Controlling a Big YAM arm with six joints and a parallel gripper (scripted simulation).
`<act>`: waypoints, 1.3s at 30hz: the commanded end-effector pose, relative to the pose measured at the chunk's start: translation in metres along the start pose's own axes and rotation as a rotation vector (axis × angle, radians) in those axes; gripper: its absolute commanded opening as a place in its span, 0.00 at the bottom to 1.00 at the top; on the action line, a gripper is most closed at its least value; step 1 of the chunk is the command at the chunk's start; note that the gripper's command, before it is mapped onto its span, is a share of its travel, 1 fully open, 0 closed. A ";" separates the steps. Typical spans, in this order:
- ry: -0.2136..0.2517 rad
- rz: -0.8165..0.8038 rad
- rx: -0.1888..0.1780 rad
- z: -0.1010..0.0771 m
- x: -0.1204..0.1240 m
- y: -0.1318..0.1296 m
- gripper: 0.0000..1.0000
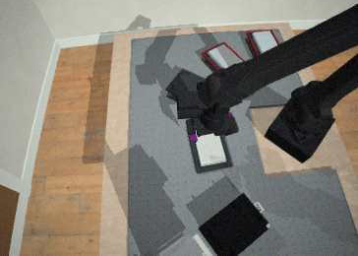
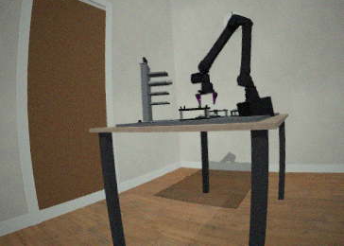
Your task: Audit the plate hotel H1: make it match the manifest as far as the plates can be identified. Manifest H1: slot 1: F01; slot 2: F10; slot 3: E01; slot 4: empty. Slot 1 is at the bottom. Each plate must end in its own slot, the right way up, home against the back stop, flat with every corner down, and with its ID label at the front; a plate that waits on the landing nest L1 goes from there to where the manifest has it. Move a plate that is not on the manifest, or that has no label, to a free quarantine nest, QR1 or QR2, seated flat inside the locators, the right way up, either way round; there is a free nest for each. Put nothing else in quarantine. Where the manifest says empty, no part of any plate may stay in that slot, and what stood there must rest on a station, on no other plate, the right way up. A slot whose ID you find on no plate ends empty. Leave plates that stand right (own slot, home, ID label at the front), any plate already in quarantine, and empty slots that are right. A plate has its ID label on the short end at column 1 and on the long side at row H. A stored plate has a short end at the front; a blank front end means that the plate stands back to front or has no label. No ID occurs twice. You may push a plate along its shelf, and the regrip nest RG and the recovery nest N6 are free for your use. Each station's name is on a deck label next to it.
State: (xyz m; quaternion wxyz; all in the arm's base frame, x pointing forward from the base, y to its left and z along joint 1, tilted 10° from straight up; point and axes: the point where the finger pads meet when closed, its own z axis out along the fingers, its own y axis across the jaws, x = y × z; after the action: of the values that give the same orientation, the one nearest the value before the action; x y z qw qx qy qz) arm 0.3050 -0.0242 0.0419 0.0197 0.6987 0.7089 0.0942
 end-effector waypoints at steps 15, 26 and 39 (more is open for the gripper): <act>-0.001 -0.309 0.000 -0.004 -0.004 0.002 1.00; -0.002 -0.489 -0.001 -0.004 -0.004 0.002 1.00; -0.002 -0.709 -0.001 -0.004 -0.004 0.002 1.00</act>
State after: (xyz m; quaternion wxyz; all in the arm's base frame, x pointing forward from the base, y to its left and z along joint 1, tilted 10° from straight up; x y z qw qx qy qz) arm 0.3032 -0.0239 0.0397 0.0432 0.4395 0.8935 0.0815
